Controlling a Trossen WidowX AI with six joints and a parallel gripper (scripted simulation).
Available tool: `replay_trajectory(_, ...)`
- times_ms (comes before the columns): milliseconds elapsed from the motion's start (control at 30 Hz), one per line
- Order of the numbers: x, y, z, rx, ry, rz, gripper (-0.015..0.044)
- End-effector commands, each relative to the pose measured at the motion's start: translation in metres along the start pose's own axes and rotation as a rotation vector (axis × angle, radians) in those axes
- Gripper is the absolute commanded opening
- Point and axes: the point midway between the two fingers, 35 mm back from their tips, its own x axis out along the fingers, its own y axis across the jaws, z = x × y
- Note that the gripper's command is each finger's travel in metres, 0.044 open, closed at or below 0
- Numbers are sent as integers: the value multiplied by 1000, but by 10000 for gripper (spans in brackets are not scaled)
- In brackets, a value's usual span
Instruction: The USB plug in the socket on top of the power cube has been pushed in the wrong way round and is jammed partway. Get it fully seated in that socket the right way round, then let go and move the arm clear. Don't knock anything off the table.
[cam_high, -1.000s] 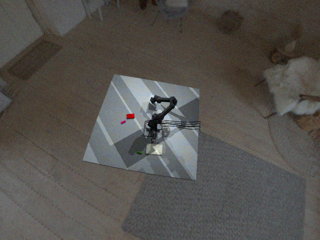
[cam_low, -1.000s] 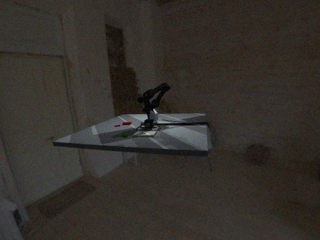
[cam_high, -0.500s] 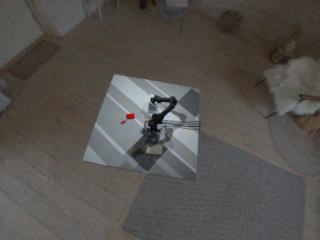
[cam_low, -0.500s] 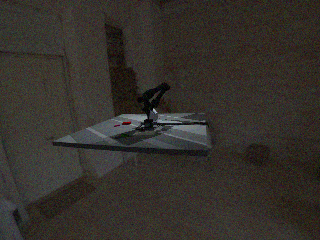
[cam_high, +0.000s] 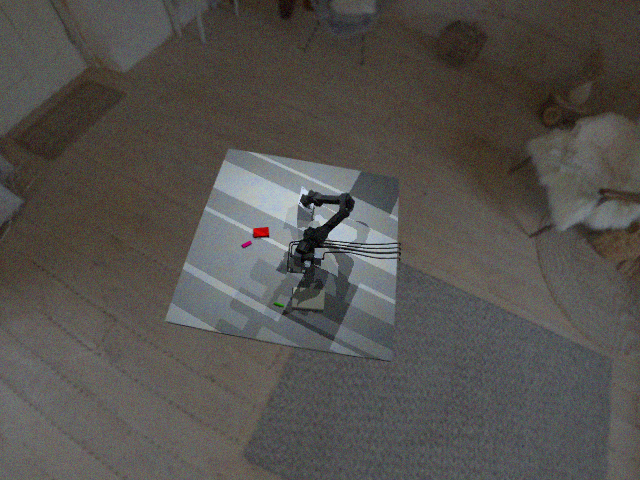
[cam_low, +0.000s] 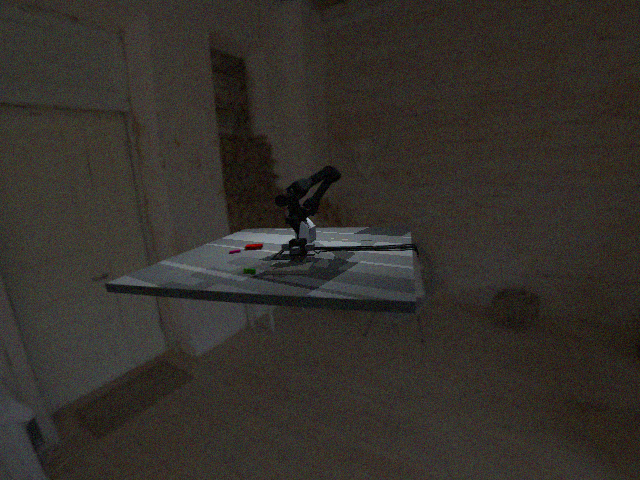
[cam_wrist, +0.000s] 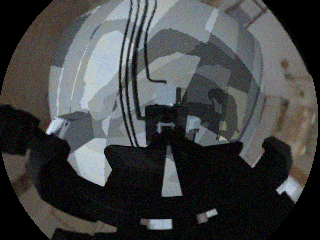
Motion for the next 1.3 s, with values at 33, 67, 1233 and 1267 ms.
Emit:
replay_trajectory(33,1,0,0,5,-4,-2,0)
replay_trajectory(67,1,0,0,5,-4,-2,0)
replay_trajectory(1233,5,0,0,5,-5,-2,0)
replay_trajectory(1267,5,0,0,5,-5,-2,0)
